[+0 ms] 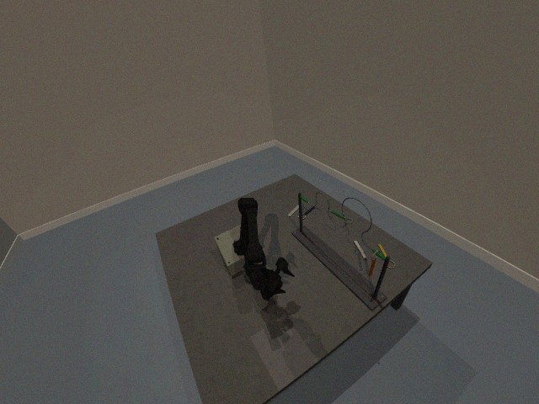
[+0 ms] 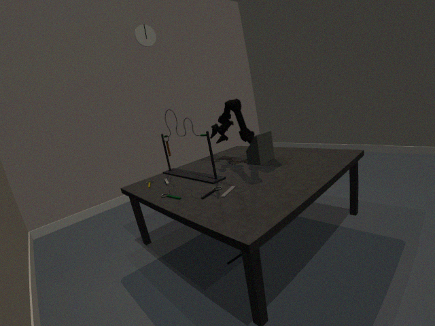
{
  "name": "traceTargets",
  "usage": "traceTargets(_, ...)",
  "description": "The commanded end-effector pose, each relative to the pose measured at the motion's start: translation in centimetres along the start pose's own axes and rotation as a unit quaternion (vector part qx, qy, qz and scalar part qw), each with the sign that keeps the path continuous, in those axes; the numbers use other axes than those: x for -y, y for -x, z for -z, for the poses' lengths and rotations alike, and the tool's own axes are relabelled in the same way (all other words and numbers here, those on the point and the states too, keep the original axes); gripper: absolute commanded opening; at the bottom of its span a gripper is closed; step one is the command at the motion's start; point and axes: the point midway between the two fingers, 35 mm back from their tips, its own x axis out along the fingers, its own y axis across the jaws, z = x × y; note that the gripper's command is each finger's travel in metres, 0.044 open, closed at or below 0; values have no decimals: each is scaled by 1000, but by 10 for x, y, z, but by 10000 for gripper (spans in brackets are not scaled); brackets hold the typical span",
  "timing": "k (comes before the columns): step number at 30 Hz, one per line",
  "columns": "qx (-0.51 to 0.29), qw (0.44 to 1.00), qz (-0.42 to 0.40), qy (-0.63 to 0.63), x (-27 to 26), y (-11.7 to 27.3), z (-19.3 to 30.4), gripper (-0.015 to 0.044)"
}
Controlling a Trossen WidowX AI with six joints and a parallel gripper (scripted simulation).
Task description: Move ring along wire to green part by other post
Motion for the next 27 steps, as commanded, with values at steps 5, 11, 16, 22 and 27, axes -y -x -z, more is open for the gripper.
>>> traceTargets(5,-4,999,-19,29,-1,-8,-11,269)
traceTargets(11,-8,991,-76,112,-6,-38,-40,160)
traceTargets(16,-3,975,-125,183,-12,-68,-62,160)
traceTargets(22,17,944,-184,273,-21,-106,-85,160)
traceTargets(27,39,912,-229,339,-31,-142,-99,160)
